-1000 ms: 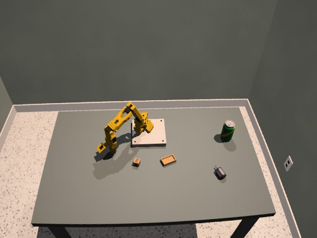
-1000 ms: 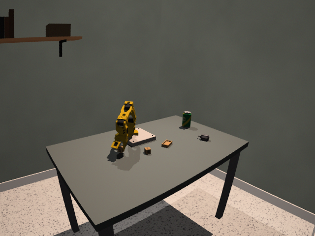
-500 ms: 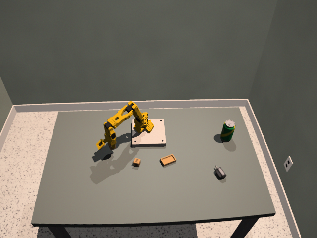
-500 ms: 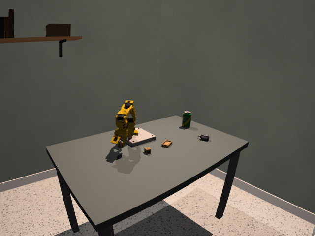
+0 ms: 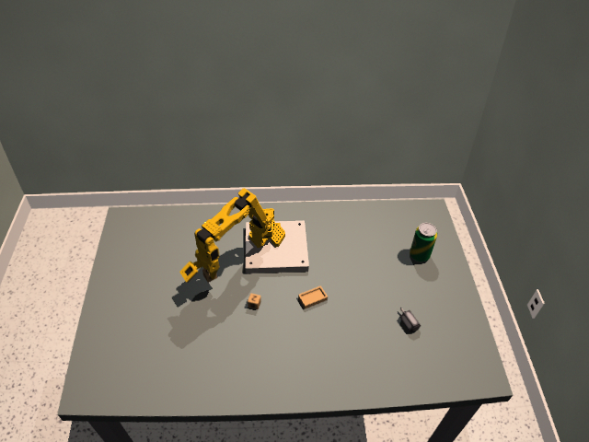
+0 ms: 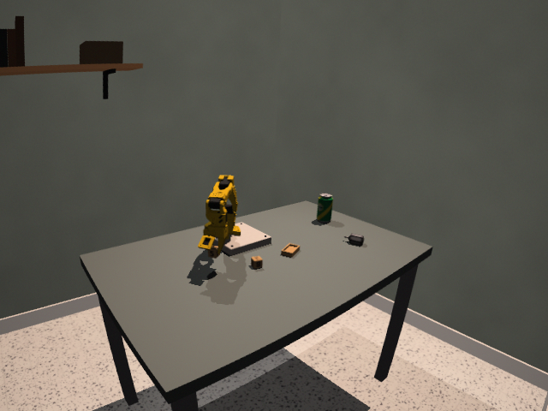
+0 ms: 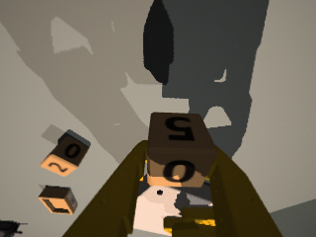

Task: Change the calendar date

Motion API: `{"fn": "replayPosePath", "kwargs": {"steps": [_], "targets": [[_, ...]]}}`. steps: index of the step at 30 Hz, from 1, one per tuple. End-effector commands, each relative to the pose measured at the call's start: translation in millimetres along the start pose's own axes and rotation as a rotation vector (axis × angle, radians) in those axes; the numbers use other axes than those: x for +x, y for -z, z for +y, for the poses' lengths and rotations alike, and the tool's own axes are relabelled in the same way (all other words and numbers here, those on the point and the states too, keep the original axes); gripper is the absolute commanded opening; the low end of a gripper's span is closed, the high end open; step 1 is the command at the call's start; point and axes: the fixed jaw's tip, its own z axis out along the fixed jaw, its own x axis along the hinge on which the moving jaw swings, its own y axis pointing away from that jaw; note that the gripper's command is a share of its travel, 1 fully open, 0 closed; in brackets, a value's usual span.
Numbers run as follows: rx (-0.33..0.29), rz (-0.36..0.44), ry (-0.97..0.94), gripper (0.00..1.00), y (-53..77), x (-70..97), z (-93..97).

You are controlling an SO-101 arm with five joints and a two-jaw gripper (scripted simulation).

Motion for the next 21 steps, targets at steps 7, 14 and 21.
{"fn": "replayPosePath", "kwargs": {"steps": [7, 14, 21], "targets": [[0.003, 0.006, 0.167, 0.0, -3.9, 4.8, 40.2], [0.005, 0.006, 0.288, 0.0, -7.6, 12.7, 68.1], [0.005, 0.006, 0.31, 0.0, -8.3, 14.6, 73.1]]}}
